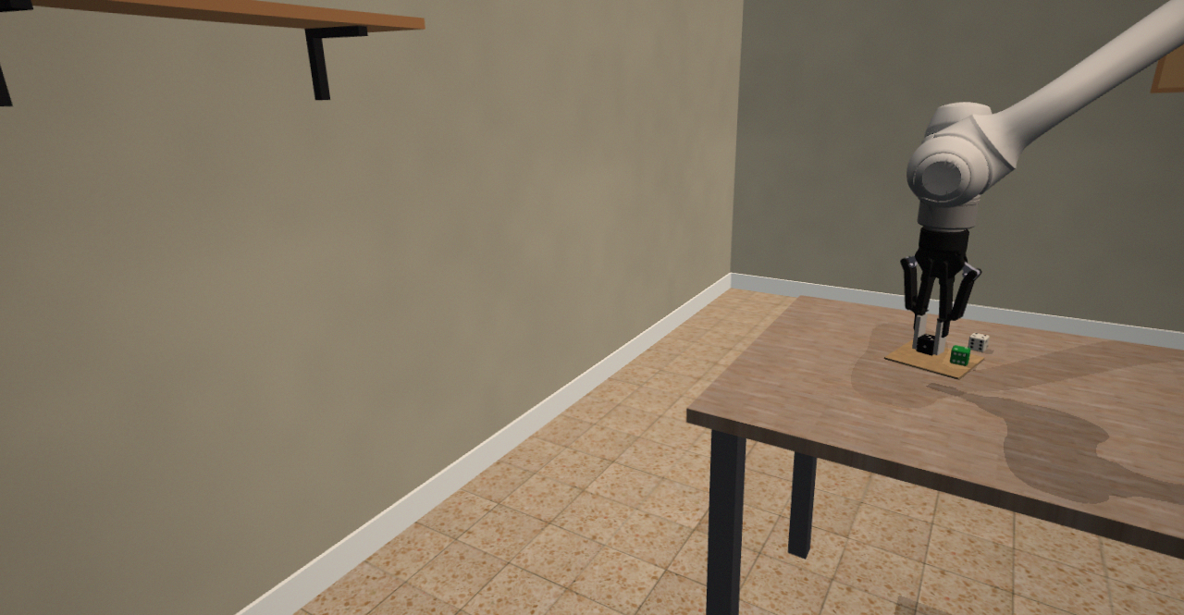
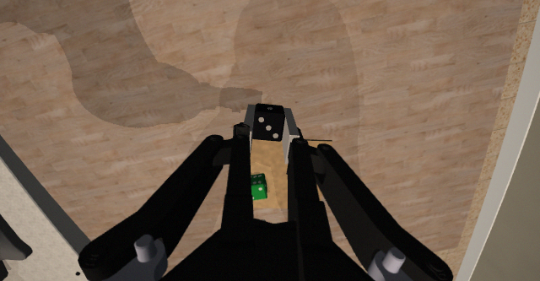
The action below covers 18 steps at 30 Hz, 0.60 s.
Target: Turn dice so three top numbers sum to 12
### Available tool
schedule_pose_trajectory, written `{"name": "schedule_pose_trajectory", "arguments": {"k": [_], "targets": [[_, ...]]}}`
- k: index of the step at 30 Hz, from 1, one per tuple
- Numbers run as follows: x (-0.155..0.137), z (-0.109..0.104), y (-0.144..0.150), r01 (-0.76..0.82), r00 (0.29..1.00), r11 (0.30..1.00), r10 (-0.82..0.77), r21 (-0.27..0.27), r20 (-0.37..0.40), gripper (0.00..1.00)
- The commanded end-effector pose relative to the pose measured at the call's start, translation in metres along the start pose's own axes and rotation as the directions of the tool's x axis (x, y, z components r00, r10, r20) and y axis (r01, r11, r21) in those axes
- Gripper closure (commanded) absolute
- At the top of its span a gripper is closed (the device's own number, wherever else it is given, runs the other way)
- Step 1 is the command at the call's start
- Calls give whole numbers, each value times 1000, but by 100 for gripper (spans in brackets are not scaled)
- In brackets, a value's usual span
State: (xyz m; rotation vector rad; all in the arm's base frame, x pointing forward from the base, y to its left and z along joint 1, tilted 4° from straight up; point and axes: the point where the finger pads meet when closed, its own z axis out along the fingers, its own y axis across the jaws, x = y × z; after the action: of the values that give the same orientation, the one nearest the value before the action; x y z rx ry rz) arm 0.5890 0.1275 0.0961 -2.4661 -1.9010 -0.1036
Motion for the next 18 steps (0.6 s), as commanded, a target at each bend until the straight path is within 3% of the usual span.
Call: {"name": "schedule_pose_trajectory", "arguments": {"k": [1, 8, 18], "targets": [[0, -19, 0, 0, 1000, 1000, 0, 0, 0, 84], [0, -36, 0, 0, 1000, 1000, 0, 0, 0, 84], [0, -36, 0, 2, 1000, 1000, -2, 0, 0, 84]]}}
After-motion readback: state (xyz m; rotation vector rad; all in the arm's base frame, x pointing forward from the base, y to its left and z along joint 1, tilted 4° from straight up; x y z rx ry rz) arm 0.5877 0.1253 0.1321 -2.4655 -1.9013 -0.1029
